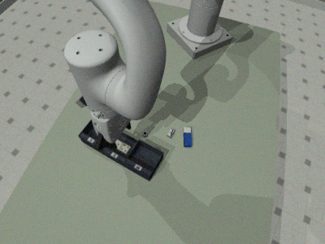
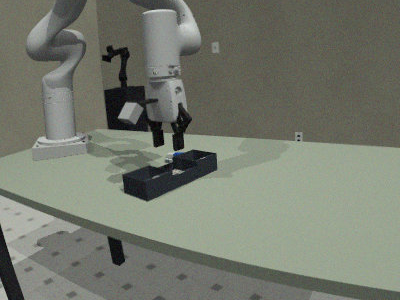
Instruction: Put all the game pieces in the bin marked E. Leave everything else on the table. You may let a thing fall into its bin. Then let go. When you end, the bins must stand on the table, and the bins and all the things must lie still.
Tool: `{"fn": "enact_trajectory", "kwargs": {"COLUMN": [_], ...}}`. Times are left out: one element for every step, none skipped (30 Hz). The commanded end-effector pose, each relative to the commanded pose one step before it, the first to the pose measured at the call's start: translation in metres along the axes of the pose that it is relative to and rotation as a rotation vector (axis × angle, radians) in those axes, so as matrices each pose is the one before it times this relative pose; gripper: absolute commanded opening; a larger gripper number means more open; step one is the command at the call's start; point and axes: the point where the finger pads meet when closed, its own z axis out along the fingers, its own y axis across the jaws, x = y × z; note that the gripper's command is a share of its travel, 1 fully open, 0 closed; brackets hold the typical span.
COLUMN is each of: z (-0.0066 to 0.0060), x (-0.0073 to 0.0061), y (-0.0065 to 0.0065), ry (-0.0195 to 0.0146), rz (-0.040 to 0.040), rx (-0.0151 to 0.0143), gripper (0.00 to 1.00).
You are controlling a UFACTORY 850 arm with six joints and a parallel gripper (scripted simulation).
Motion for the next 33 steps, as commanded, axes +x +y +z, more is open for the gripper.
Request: {"fn": "enact_trajectory", "kwargs": {"z": [-0.01245, -0.004, -0.004, -0.004, -0.004, -0.004, -0.004, -0.004, -0.004, -0.004, 0.0, 0.0, -0.00393, -0.00408, -0.004, -0.004, -0.004, -0.004, -0.004, -0.004, -0.004, -0.004, -0.004, -0.004, -0.004, -0.004, -0.004, 0.0, 0.0, -0.00393, -0.00407, -0.00313, 0.00008], "x": [-0.00002, 0.0, 0.0, 0.0, 0.0, 0.0, 0.0, 0.0, 0.0, 0.0, 0.0, 0.0, 0.00001, -0.00001, 0.0, 0.0, 0.0, 0.0, 0.0, 0.0, 0.0, 0.0, 0.0, 0.0, 0.0, 0.0, 0.0, 0.0, 0.0, 0.00001, -0.00001, 0.0, 0.00001], "y": [-0.00107, -0.00001, -0.00001, 0.0, 0.0, 0.0, 0.0, 0.0, 0.0, 0.0, 0.0, 0.0, 0.0, -0.00001, 0.0, 0.0, 0.0, 0.0, 0.0, 0.0, 0.0, 0.0, 0.0, 0.0, 0.0, 0.0, 0.0, 0.0, 0.0, 0.00001, -0.00002, 0.0, 0.00004], "ry": [0.00004, 0.0, 0.0, 0.0, 0.0, 0.0, 0.0, 0.0, 0.0, 0.0, 0.0, 0.0, 0.0, 0.0, 0.0, 0.0, 0.0, 0.0, 0.0, 0.0, 0.0, 0.0, 0.0, 0.0, 0.0, 0.0, 0.0, 0.0, 0.0, 0.0, 0.0, 0.0, 0.00001], "rz": [-0.00005, 0.0, 0.0, 0.0, 0.0, 0.0, 0.0, 0.0, 0.0, 0.0, 0.0, 0.0, 0.0, 0.0, 0.0, 0.0, 0.0, 0.0, 0.0, 0.0, 0.0, 0.0, 0.0, 0.0, 0.0, 0.0, 0.0, 0.0, 0.0, 0.0, 0.0, 0.0, 0.0], "rx": [0.00252, 0.0, 0.0, 0.0, 0.0, 0.0, 0.0, 0.0, 0.0, 0.0, 0.0, 0.0, 0.00002, -0.00001, 0.0, 0.0, 0.0, 0.0, 0.0, 0.0, 0.0, 0.0, 0.0, 0.0, 0.0, 0.0, 0.0, 0.0, 0.0, 0.00003, -0.00002, 0.0, 0.00003], "gripper": [1.0, 1.0, 1.0, 1.0, 1.0, 1.0, 1.0, 1.0, 1.0, 1.0, 1.0, 1.0, 1.0, 1.0, 1.0, 1.0, 1.0, 1.0, 1.0, 1.0, 1.0, 1.0, 1.0, 1.0, 1.0, 1.0, 1.0, 1.0, 1.0, 1.0, 1.0, 1.0, 1.0]}}
